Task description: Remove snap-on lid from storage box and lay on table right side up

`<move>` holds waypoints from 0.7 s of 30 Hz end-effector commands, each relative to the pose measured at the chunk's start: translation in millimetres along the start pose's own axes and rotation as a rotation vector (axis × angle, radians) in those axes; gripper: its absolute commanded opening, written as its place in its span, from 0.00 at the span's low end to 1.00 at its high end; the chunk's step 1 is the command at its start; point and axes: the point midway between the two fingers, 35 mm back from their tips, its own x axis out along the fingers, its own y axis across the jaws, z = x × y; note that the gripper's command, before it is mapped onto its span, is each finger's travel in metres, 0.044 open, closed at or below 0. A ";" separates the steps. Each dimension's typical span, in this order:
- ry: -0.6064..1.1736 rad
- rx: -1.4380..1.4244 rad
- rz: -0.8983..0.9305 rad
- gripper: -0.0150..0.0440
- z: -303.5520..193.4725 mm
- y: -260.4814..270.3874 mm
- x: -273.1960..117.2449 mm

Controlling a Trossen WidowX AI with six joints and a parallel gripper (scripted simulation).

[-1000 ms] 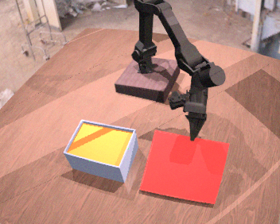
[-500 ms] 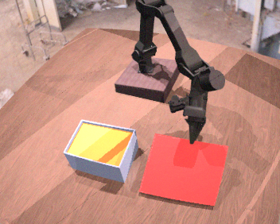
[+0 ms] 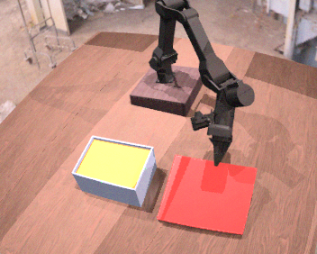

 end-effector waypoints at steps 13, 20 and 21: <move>0.001 -0.005 -0.013 0.90 -0.2 -2.7 -5.9; 0.001 -0.005 -0.015 1.00 -0.2 -11.8 -16.7; 0.001 -0.005 -0.015 1.00 -0.2 -13.2 -18.3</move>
